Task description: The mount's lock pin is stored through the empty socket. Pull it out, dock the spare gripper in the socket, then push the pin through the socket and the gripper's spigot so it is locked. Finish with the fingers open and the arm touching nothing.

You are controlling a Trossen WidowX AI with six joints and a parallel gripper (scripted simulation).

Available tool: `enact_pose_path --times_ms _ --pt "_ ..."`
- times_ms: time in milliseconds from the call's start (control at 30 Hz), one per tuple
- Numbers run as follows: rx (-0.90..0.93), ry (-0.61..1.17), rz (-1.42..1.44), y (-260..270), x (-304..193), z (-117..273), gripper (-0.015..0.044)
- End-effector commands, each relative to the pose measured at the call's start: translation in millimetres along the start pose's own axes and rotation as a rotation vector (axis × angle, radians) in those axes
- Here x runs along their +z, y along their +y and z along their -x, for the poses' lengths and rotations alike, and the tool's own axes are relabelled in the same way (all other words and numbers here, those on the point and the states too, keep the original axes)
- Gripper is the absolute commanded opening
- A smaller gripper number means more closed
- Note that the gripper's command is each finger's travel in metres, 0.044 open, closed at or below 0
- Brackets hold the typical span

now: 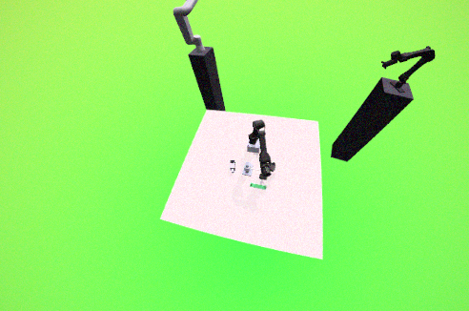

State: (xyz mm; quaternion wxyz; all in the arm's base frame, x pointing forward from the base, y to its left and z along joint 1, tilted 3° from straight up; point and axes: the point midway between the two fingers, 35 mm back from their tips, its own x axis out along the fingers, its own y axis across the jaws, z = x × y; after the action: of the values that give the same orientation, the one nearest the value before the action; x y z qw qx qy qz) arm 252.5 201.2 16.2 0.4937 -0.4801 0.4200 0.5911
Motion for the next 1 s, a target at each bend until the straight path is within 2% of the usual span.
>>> enact_pose_path --times_ms 0,967 --pt "-0.003 0.000 -0.003 -2.1 4.4 2.2 0.0000" --pt "0.031 0.014 -0.008 7.4 8.1 30.1 0.0000"
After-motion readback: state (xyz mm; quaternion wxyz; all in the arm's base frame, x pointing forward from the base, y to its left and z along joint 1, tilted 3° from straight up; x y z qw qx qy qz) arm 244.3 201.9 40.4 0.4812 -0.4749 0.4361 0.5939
